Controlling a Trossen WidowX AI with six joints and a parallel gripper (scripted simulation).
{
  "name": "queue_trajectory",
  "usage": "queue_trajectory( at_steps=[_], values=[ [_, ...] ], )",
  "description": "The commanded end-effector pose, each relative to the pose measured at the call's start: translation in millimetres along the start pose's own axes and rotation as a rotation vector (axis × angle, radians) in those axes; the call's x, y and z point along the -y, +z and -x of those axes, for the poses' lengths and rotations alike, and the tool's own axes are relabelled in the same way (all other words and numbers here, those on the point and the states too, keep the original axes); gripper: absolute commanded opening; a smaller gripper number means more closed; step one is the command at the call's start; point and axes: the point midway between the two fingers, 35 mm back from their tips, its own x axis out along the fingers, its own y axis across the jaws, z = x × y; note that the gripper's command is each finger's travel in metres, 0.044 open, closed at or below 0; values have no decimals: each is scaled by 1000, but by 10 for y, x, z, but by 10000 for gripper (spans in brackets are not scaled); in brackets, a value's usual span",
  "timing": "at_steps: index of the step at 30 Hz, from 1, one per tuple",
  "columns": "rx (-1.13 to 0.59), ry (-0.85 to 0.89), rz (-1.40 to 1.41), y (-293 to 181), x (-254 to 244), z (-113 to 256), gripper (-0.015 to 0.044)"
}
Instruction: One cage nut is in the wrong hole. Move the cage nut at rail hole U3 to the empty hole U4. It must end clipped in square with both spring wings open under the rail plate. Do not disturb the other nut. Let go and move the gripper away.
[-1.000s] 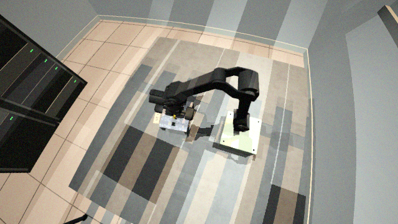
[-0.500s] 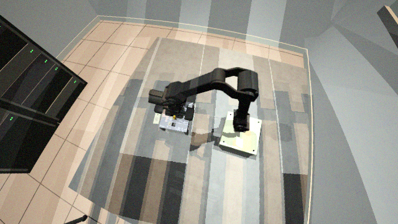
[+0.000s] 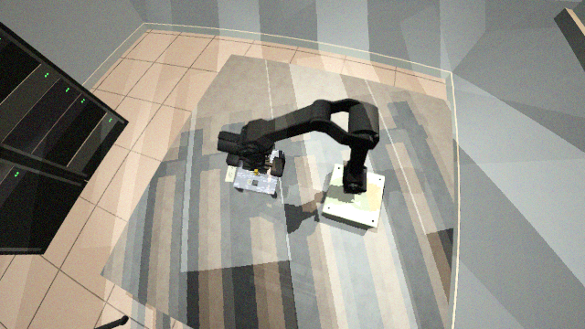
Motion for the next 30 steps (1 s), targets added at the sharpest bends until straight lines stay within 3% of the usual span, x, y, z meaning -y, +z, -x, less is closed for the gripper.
queue_trajectory(
  at_steps=[1,30],
  values=[
    [-6,1,-3,-8,-7,12,38],
    [-6,2,-3,-7,-9,37,38]
  ],
)
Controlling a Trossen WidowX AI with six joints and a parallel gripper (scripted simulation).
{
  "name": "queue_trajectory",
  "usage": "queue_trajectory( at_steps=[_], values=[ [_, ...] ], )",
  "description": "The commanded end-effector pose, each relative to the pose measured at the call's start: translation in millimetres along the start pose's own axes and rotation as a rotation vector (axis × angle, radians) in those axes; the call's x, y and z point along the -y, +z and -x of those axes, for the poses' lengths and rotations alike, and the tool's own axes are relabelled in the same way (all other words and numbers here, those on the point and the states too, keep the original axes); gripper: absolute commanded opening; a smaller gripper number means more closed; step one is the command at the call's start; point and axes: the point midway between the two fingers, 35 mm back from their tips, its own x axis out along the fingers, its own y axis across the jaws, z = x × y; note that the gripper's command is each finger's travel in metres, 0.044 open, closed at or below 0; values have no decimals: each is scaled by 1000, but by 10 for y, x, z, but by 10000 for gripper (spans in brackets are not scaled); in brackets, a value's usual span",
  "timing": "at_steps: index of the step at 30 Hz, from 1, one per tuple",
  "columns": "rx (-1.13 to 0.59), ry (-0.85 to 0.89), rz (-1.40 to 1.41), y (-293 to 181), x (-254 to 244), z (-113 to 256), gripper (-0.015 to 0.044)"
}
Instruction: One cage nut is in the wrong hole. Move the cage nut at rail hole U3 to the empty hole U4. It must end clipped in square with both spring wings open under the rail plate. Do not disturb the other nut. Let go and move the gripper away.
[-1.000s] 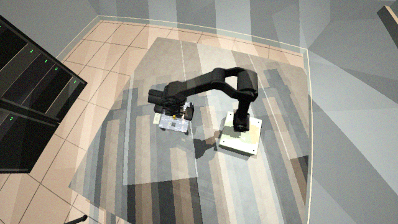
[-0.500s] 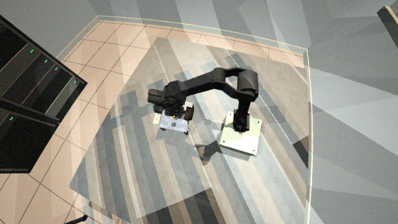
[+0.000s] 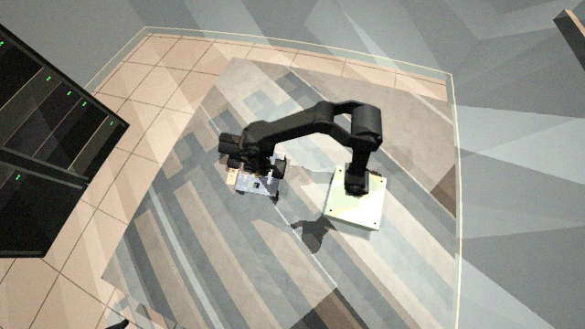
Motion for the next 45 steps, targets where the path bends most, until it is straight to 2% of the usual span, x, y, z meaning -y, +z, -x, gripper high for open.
queue_trajectory(
  at_steps=[1,45],
  values=[
    [-6,0,-3,-7,2,3,38],
    [-9,0,-2,-5,-6,60,38]
  ],
)
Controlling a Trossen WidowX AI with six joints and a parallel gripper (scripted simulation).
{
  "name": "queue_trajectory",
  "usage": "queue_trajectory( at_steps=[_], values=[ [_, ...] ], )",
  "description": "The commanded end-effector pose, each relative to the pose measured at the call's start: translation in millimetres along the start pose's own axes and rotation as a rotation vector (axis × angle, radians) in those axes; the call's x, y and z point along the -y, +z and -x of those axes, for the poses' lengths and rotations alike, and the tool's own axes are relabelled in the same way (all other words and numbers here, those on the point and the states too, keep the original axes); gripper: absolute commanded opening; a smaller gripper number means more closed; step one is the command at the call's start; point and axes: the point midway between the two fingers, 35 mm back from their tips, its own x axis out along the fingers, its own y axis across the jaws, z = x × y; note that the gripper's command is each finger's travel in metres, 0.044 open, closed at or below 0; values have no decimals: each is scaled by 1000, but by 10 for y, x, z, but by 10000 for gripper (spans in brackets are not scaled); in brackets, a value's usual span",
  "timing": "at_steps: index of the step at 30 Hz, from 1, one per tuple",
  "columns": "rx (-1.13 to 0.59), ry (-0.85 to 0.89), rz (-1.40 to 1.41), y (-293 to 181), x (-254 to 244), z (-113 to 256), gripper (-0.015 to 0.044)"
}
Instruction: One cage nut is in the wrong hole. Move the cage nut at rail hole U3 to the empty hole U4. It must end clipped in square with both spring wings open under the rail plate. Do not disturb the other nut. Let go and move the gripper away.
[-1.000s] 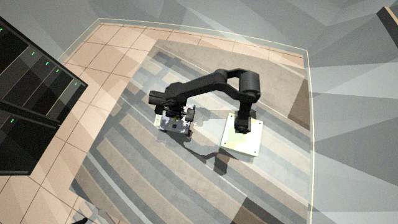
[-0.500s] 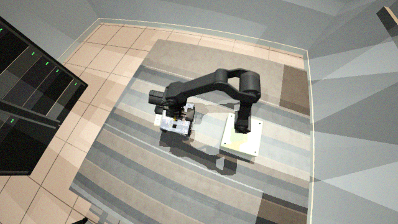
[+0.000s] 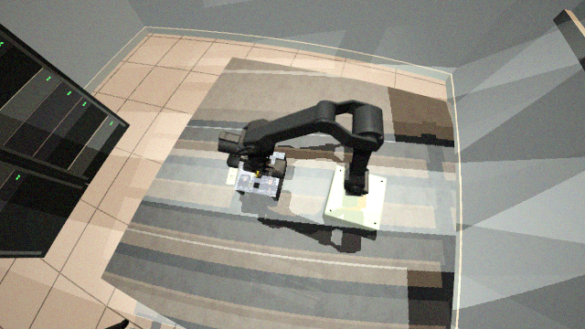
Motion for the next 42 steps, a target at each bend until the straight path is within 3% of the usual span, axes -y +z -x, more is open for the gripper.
queue_trajectory(
  at_steps=[1,42],
  values=[
    [-6,1,0,-8,-5,13,38],
    [-6,1,0,-8,-19,79,38]
  ],
)
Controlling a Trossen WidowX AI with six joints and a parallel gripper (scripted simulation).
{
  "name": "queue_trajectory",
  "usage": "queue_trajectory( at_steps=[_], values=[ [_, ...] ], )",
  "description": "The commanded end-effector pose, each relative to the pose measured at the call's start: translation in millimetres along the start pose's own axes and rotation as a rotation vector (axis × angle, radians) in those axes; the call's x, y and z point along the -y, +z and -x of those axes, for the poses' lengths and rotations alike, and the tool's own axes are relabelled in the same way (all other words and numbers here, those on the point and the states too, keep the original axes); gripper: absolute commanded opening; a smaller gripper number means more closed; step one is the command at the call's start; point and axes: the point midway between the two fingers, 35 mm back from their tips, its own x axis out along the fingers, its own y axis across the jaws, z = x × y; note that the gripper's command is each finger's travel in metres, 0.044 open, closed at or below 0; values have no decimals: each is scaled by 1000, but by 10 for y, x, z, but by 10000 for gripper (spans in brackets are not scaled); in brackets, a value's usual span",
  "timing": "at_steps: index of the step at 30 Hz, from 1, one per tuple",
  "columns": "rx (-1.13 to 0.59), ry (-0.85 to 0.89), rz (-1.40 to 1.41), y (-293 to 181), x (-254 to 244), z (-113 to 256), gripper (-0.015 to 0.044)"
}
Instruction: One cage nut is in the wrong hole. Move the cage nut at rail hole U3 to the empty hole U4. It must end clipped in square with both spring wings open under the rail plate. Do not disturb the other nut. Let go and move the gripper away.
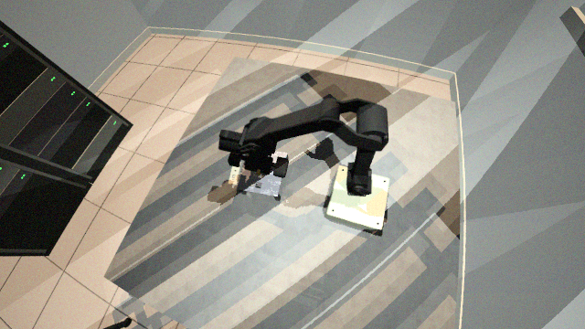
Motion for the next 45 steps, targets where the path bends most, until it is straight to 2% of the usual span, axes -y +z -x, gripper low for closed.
queue_trajectory(
  at_steps=[1,41,45],
  values=[
    [-6,1,0,-8,-5,13,38],
    [-6,53,1,0,-18,176,38],
    [-1,46,-1,130,-10,166,38]
  ],
)
